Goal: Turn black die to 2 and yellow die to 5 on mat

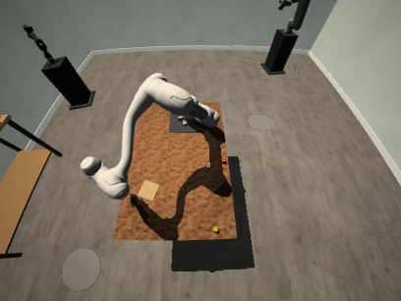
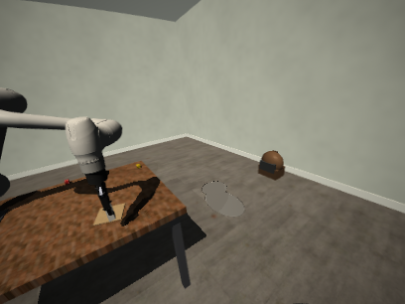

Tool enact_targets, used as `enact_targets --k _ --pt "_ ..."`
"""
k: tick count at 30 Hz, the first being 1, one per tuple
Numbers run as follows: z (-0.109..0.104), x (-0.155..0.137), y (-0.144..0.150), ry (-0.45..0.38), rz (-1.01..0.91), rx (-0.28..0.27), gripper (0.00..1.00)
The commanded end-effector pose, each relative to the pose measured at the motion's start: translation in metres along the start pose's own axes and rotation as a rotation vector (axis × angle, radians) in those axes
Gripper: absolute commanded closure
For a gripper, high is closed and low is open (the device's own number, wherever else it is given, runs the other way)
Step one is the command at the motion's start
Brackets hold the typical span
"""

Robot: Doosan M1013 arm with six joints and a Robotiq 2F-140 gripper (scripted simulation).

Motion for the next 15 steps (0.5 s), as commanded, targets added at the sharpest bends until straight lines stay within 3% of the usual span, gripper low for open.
enact_targets --k 1,6,8,10,12,15 --pt "0.000 0.002 0.000 -0.048 0.002 0.011 0.76" --pt "0.003 0.012 0.000 -0.242 0.009 0.057 0.76" --pt "0.004 0.015 0.000 -0.296 0.009 0.069 0.76" --pt "0.004 0.015 0.000 -0.296 0.009 0.069 0.76" --pt "0.006 0.020 0.001 -0.397 0.011 0.091 0.76" --pt "0.008 0.021 0.004 -0.478 0.001 0.093 0.76"
Point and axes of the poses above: the point where the finger pads meet when closed, its own z axis out along the fingers, its own y axis across the jaws, x = y × z, the point moved 3 cm from there along -z, back along the fingers, and after that the axes turned 11 degrees about -z, right-handed, at the moved point
